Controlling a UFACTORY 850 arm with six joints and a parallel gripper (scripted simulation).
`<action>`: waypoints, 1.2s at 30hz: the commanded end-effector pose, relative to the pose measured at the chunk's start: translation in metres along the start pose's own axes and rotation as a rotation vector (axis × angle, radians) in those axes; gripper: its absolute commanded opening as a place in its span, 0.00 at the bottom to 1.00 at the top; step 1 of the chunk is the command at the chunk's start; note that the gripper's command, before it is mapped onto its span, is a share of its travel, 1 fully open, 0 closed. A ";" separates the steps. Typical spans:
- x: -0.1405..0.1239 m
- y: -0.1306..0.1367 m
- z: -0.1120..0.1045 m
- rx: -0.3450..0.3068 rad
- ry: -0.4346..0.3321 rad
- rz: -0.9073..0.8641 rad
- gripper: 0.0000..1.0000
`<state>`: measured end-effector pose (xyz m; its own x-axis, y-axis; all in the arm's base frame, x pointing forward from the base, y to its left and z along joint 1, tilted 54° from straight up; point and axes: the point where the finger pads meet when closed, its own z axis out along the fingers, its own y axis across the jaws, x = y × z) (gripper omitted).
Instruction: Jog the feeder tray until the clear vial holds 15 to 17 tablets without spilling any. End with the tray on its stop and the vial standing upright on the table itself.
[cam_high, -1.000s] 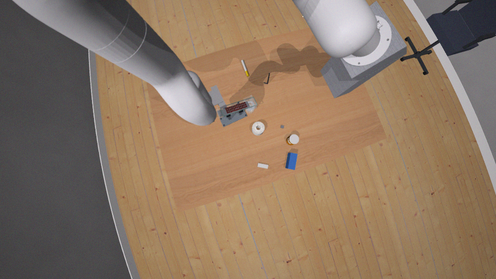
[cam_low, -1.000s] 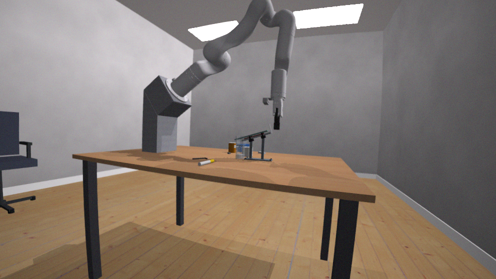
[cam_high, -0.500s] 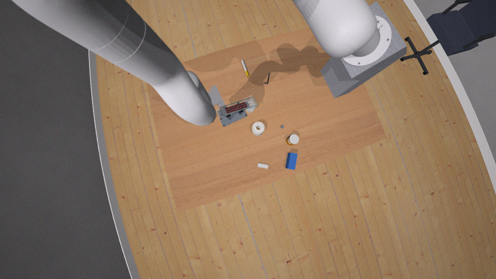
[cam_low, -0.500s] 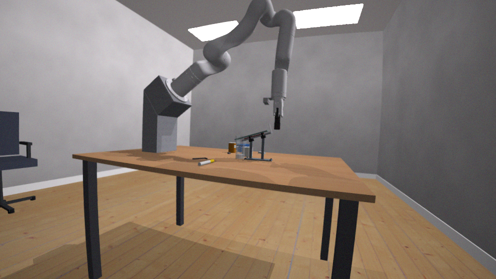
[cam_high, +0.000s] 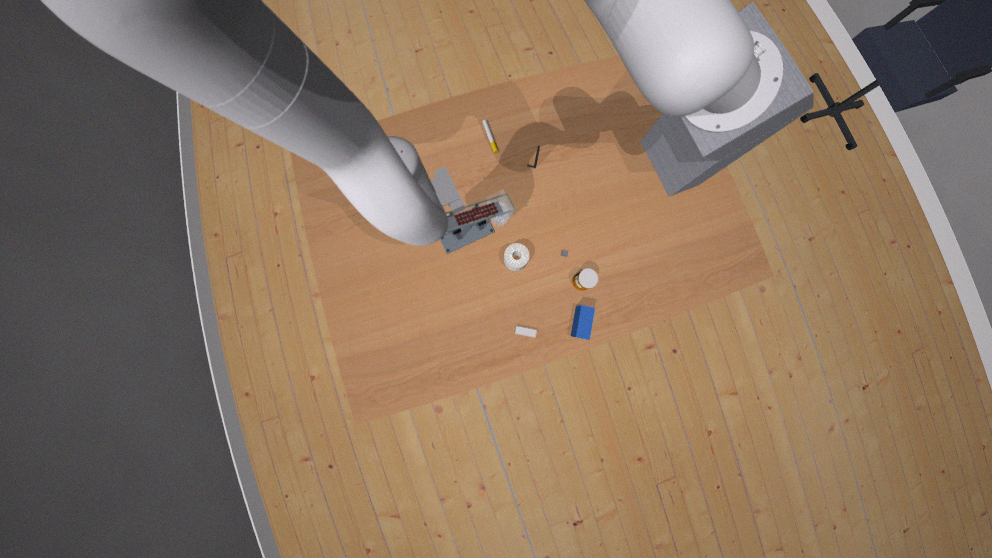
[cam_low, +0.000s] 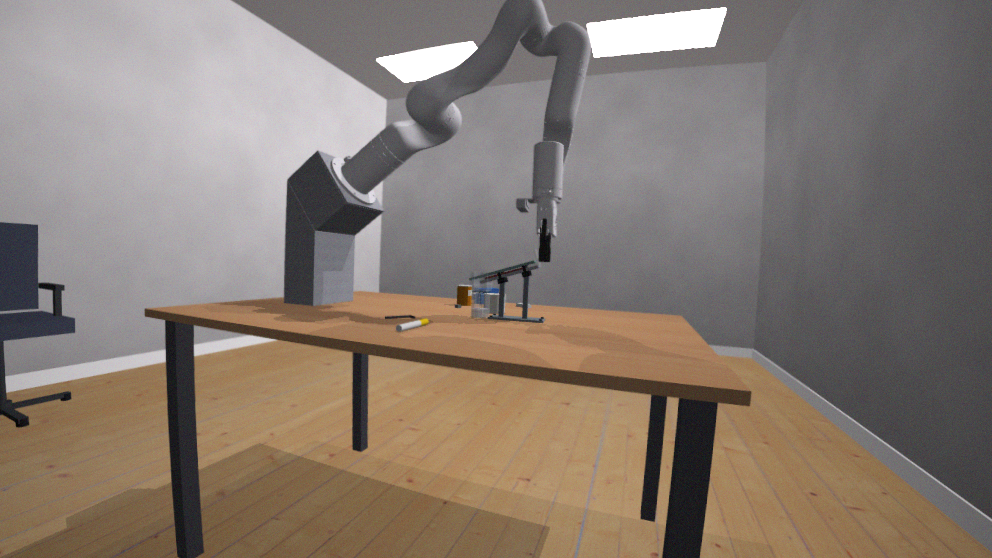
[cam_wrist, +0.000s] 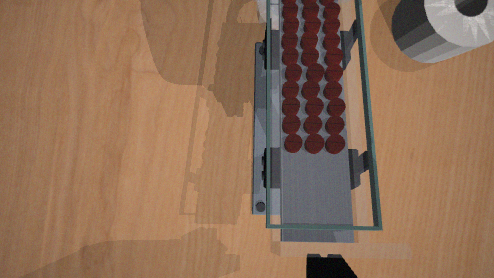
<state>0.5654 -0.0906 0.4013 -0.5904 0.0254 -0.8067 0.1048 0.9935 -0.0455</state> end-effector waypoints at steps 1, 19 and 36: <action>0.003 0.000 0.001 0.002 0.003 0.000 0.00; -0.029 0.000 -0.010 0.002 0.003 0.000 0.00; -0.015 0.000 -0.005 0.002 0.003 0.000 0.00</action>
<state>0.5726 -0.0903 0.4227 -0.5935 0.0258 -0.8044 0.1056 0.9933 -0.0461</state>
